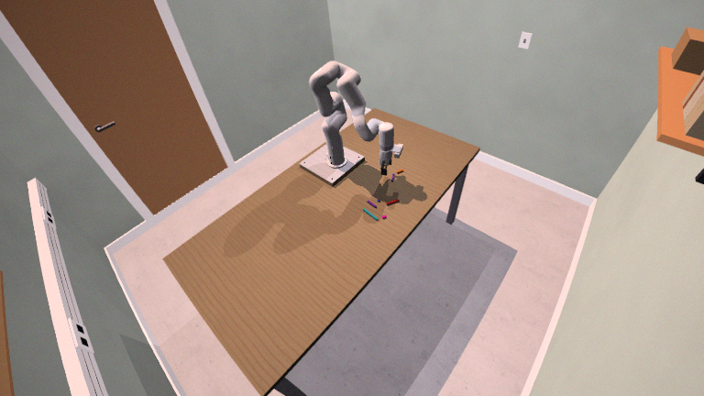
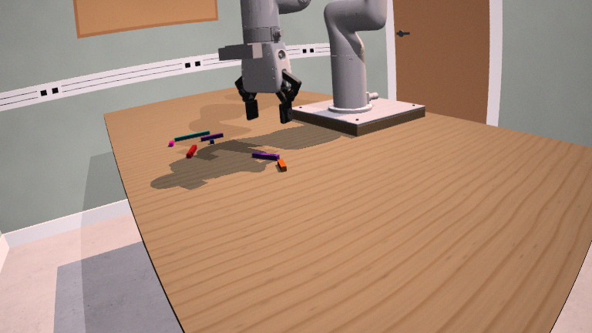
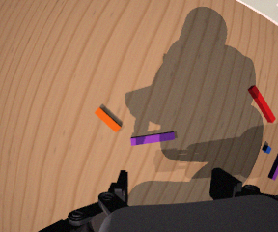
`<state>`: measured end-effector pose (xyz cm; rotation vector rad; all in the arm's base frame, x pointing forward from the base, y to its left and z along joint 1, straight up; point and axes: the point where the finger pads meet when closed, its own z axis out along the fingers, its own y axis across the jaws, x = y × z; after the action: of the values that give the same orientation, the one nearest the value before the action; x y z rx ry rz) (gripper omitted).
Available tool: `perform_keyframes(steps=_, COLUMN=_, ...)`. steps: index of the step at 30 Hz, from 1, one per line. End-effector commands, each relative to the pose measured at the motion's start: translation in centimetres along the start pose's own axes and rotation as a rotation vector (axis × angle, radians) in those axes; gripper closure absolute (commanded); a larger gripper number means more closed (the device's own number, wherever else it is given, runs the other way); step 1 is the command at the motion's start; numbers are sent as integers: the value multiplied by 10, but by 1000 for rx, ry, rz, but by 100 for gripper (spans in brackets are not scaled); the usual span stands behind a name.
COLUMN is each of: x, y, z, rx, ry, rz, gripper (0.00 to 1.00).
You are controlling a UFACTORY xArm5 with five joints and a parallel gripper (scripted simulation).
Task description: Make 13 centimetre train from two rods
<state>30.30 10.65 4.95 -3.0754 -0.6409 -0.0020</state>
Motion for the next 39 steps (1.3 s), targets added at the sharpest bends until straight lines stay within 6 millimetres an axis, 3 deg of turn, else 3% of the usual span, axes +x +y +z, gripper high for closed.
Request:
perform_keyframes(steps=1, x=2, y=9, z=-1, rx=0, ry=3, rz=167, gripper=0)
perform_keyframes(steps=9, x=3, y=18, z=-1, rx=0, ry=3, rz=345, gripper=0)
perform_keyframes(steps=10, x=3, y=23, z=-1, rx=0, ry=3, rz=431, gripper=0)
perform_keyframes(steps=24, x=3, y=45, z=-1, rx=1, ry=4, rz=829, gripper=0)
perform_keyframes(steps=26, x=3, y=45, z=-1, rx=1, ry=4, rz=829, gripper=0)
perform_keyframes(steps=27, x=3, y=50, z=-1, rx=1, ry=4, rz=915, gripper=0)
perform_keyframes(steps=39, x=1, y=68, z=-1, rx=1, ry=4, rz=1254, gripper=0)
